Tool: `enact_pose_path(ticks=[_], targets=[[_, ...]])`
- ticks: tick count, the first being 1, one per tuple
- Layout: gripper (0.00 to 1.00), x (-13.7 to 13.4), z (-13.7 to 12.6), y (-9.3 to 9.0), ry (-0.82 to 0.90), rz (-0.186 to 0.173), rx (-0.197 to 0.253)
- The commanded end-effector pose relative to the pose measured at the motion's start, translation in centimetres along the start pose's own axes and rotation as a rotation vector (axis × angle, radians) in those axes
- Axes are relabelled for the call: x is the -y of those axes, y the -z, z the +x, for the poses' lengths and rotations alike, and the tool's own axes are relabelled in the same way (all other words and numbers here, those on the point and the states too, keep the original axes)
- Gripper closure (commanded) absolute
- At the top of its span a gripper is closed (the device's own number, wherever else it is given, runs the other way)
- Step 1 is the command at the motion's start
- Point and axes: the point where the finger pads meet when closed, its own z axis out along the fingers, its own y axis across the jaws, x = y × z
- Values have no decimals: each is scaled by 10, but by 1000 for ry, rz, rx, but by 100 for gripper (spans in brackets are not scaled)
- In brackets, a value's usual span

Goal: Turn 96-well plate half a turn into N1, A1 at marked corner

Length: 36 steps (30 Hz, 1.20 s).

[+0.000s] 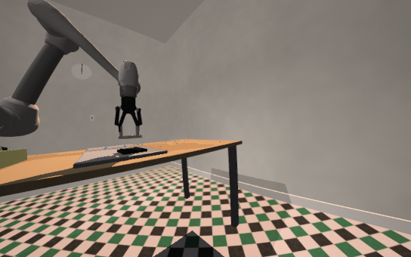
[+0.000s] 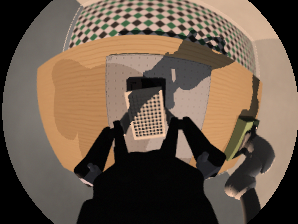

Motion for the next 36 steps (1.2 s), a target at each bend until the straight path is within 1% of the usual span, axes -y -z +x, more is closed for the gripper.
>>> enact_pose_path(ticks=[1, 14, 16, 31, 33, 36], targets=[[100, 1, -8, 0, 27, 2, 3], [100, 4, -51, -1, 27, 2, 3], [100, 4, -51, -1, 27, 2, 3], [100, 7, -101, -3, 27, 2, 3], [100, 7, -101, -3, 27, 2, 3], [100, 8, -111, -3, 27, 2, 3]])
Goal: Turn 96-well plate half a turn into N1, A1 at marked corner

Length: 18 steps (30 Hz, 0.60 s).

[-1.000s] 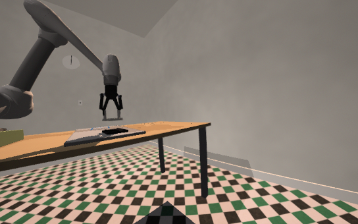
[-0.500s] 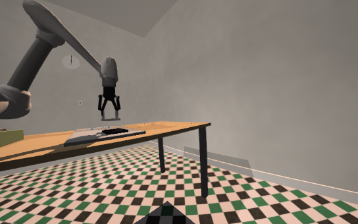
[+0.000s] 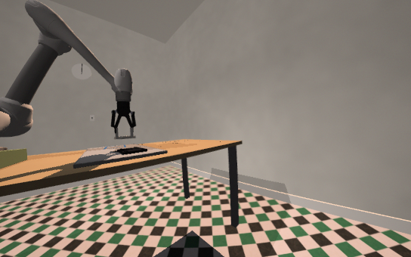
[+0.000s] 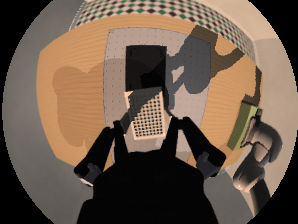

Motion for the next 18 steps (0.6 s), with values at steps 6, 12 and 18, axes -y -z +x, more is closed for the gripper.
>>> enact_pose_path(ticks=[6, 12, 18], targets=[[100, 3, -27, -1, 0, 0, 0], [100, 5, -46, -1, 0, 0, 0], [100, 6, -60, -2, 0, 0, 0]])
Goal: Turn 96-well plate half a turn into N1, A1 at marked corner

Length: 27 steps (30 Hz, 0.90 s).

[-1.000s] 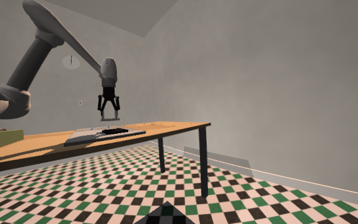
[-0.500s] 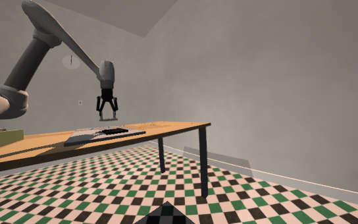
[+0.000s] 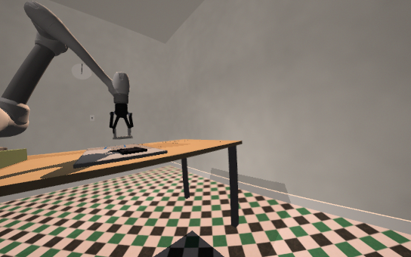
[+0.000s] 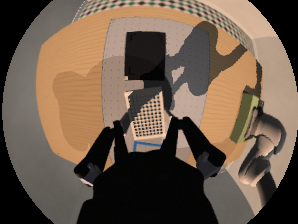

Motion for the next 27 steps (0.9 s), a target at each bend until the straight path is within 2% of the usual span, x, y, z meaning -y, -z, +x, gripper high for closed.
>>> enact_pose_path(ticks=[1, 27], targets=[[100, 1, -10, 0, 0, 0, 0], [100, 9, -90, -3, 0, 0, 0]])
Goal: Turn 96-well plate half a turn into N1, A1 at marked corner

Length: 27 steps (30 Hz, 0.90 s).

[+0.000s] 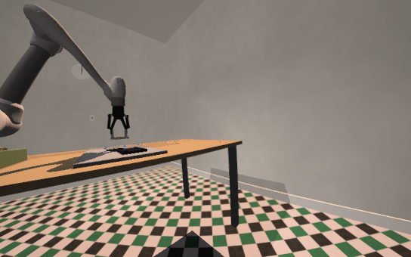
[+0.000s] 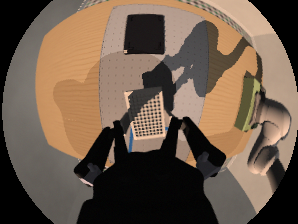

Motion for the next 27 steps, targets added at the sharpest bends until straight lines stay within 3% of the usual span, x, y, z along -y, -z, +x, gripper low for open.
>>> enact_pose_path(ticks=[1, 27], targets=[[100, 1, -11, 0, 0, 0, 0], [100, 8, -84, -2, 0, 0, 0]])
